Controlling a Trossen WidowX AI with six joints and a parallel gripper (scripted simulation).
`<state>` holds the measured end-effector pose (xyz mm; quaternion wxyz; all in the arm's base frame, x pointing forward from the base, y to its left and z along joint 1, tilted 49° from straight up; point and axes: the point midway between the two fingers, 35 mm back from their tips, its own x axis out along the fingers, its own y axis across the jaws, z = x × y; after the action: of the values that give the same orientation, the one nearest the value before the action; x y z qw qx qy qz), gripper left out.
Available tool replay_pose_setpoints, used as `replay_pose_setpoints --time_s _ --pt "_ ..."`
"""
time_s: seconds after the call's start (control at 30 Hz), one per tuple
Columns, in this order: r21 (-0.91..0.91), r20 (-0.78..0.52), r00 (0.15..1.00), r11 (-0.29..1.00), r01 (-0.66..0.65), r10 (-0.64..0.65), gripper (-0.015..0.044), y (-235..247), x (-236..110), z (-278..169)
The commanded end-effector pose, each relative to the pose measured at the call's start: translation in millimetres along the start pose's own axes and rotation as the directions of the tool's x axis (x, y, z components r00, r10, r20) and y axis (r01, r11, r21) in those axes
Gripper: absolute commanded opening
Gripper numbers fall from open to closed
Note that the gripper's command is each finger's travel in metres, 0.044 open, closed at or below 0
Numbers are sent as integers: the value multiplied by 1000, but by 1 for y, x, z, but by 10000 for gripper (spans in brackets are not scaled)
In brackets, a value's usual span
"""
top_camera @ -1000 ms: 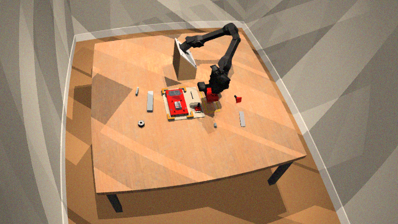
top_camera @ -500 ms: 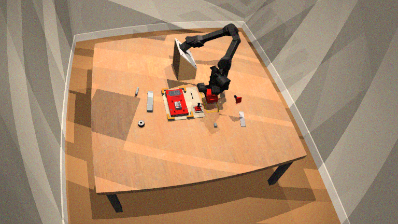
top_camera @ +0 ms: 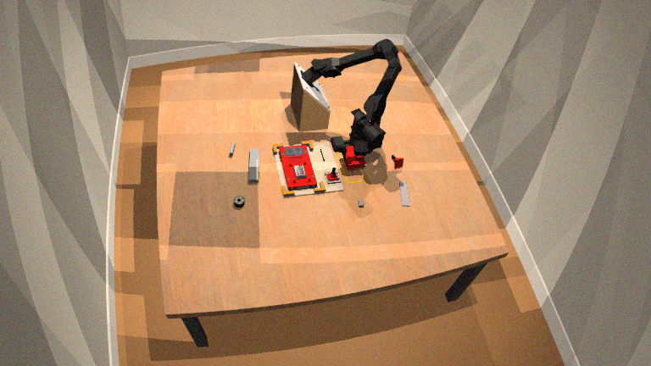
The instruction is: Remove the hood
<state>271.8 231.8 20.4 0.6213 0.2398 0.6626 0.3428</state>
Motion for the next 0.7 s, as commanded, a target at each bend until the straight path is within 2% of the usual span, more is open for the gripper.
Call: replay_pose_setpoints --time_s 0.0,0.67 --pt "7 -5 1000 1000 7 -6 0 -2 5 -2" --pt "7 -5 1000 1000 5 -5 0 -2 12 -3"
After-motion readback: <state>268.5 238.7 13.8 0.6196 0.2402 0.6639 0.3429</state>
